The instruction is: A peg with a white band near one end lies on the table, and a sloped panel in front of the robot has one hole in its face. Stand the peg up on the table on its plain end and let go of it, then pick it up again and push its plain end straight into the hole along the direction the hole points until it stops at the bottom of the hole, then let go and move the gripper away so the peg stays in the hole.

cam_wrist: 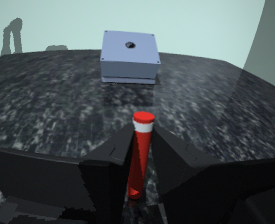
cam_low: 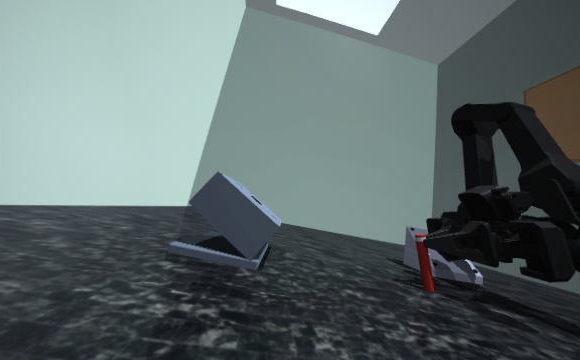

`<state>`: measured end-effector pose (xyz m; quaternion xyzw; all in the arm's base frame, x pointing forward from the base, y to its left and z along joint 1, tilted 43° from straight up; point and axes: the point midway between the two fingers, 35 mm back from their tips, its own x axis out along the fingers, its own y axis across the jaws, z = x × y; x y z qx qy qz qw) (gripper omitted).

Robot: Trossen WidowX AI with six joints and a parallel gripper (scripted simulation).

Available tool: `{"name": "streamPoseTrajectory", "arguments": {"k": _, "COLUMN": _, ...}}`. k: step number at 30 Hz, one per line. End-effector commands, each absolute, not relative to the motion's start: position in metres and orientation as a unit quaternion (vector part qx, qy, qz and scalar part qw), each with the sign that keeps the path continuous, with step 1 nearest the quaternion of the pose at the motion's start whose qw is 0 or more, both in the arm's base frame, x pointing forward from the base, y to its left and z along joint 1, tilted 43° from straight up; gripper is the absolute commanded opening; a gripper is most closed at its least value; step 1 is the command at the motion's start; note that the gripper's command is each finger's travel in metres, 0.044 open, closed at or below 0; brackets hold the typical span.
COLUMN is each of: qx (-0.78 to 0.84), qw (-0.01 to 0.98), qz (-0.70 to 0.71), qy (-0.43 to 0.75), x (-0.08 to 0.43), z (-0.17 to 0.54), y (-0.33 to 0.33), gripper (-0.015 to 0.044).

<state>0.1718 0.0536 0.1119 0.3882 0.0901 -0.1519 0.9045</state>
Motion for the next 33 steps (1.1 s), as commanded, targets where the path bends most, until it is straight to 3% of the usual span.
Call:
{"name": "streamPoseTrajectory", "arguments": {"k": 1, "qx": 0.388, "qw": 0.904, "qz": -0.152, "qy": 0.090, "x": 0.1707, "z": 0.1111, "y": 0.0549, "gripper": 0.0050}}
{"name": "streamPoseTrajectory", "arguments": {"k": 33, "qx": 0.383, "qw": 0.907, "qz": -0.160, "qy": 0.063, "x": 0.1665, "z": 0.1088, "y": 0.0581, "gripper": 0.0050}}
